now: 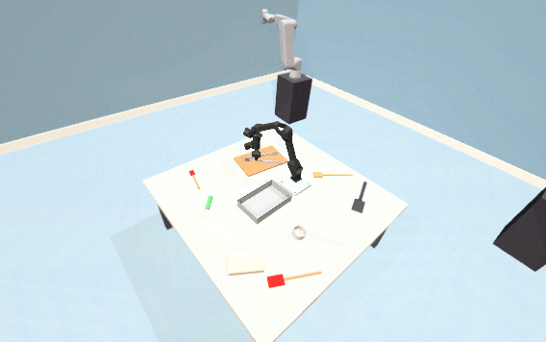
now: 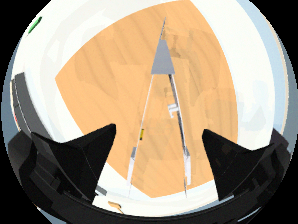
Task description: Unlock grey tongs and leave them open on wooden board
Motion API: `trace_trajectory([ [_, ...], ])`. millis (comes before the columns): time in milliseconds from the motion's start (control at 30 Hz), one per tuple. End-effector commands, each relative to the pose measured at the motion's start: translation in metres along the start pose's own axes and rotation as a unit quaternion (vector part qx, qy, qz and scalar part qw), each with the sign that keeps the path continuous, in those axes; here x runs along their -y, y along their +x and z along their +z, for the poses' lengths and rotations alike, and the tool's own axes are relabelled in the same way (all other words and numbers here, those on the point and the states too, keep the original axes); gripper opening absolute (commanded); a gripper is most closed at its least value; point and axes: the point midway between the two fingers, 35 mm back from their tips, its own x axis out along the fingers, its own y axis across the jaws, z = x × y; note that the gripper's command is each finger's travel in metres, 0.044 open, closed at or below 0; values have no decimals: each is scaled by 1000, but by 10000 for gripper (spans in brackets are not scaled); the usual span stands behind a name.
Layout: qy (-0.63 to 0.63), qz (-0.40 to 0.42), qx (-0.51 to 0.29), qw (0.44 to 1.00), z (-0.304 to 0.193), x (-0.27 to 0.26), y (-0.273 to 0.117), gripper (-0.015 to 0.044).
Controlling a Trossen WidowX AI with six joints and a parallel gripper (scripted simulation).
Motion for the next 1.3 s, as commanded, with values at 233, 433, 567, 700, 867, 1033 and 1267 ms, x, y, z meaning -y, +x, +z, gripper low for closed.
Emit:
trace_trajectory([
  [233, -5, 4, -2, 1000, -2, -142, -30, 440],
  [433, -6, 4, -1, 1000, -2, -145, -32, 440],
  [567, -12, 5, 2, 1000, -2, -144, -60, 440],
  [700, -16, 6, 4, 1000, -3, -144, -82, 440],
  [867, -16, 6, 4, 1000, -3, -144, -82, 440],
  [1033, -16, 6, 4, 1000, -3, -144, -82, 440],
  [1267, -16, 6, 4, 1000, -3, -144, -82, 440],
])
